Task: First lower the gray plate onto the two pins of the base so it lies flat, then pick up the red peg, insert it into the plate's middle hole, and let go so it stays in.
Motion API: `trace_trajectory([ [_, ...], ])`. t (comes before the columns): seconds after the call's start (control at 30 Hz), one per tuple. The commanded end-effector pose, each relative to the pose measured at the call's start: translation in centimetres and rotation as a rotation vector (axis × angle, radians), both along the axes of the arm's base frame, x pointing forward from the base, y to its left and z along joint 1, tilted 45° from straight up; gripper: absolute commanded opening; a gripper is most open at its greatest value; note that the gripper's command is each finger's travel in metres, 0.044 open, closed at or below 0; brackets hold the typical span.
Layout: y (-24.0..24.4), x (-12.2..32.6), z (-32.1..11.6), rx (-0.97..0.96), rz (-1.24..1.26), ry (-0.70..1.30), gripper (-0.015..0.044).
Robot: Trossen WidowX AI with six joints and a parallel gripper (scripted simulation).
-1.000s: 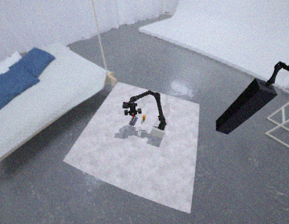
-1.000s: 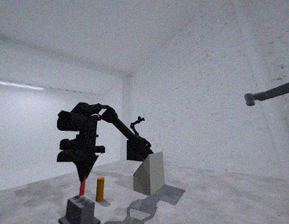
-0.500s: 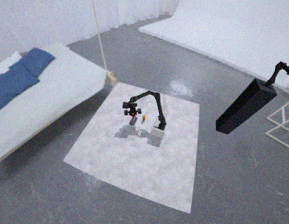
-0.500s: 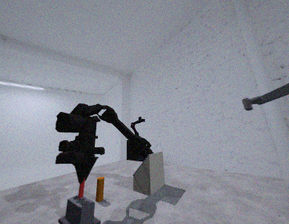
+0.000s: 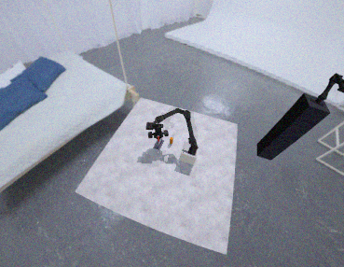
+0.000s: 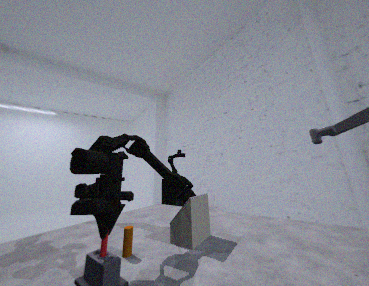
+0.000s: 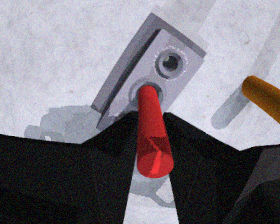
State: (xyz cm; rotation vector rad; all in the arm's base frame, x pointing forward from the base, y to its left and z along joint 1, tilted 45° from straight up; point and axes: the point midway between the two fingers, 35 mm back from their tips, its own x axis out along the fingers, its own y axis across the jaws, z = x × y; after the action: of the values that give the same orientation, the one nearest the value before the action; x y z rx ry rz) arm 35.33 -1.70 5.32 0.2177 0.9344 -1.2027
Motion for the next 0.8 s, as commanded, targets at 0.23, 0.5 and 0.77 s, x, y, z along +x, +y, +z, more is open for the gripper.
trace_trajectory([
  [0.23, -0.06, -0.09, -0.11, 0.0, -0.001, -0.001, 0.0],
  [0.5, -0.06, -0.15, -0.2, 0.0, -0.001, -0.001, 0.0],
  [0.77, -0.16, -0.18, -0.22, 0.0, -0.001, -0.001, 0.0],
])
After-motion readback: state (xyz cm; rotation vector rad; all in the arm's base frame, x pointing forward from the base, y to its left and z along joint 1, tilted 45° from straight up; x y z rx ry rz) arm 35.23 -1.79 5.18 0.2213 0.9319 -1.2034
